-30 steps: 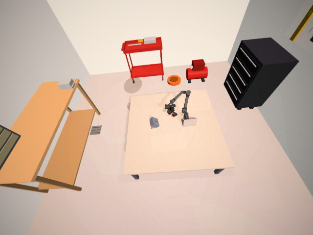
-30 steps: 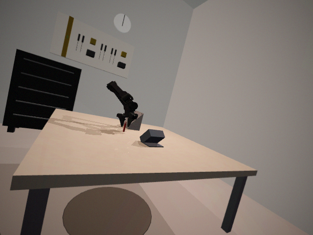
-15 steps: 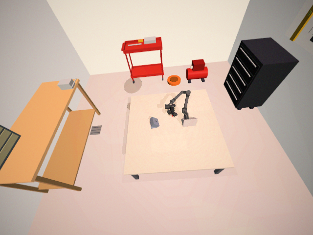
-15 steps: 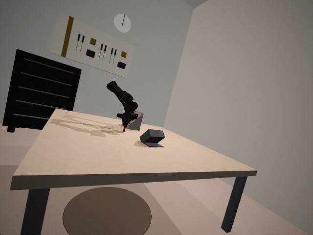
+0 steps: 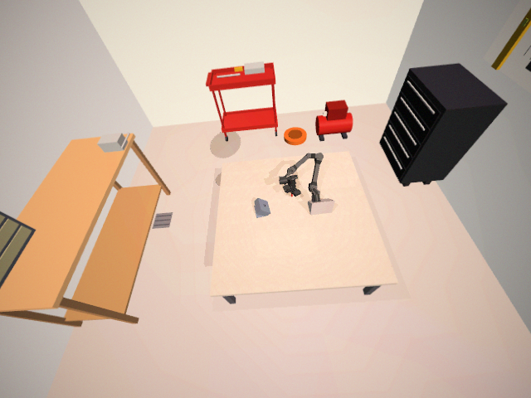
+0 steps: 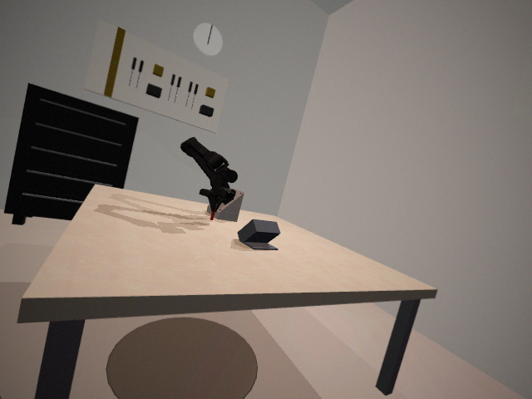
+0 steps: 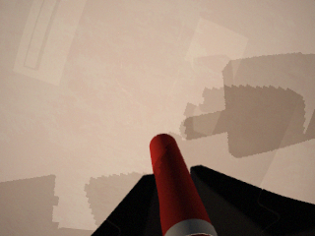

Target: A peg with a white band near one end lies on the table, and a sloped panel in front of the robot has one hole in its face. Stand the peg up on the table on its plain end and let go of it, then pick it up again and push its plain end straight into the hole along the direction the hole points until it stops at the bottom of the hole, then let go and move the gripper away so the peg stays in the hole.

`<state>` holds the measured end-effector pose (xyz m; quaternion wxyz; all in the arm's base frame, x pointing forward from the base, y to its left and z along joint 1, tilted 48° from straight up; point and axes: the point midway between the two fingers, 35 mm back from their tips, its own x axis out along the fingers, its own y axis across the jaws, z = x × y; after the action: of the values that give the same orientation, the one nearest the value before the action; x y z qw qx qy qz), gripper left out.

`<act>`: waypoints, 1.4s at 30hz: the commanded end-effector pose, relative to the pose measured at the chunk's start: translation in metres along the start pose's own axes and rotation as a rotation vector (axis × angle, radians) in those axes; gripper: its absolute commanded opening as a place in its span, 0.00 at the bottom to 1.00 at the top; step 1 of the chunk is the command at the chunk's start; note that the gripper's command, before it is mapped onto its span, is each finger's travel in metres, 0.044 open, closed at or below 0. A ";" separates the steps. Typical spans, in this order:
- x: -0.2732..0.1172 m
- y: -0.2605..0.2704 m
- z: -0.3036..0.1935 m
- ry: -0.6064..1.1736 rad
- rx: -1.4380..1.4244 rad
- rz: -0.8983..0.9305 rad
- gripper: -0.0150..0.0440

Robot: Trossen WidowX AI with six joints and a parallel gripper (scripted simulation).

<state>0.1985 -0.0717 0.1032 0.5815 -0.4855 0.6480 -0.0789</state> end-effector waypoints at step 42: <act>-0.056 0.010 0.033 -0.111 -0.034 -0.018 0.25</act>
<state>0.2092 -0.0140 0.1278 0.6040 -0.5019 0.6167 -0.0540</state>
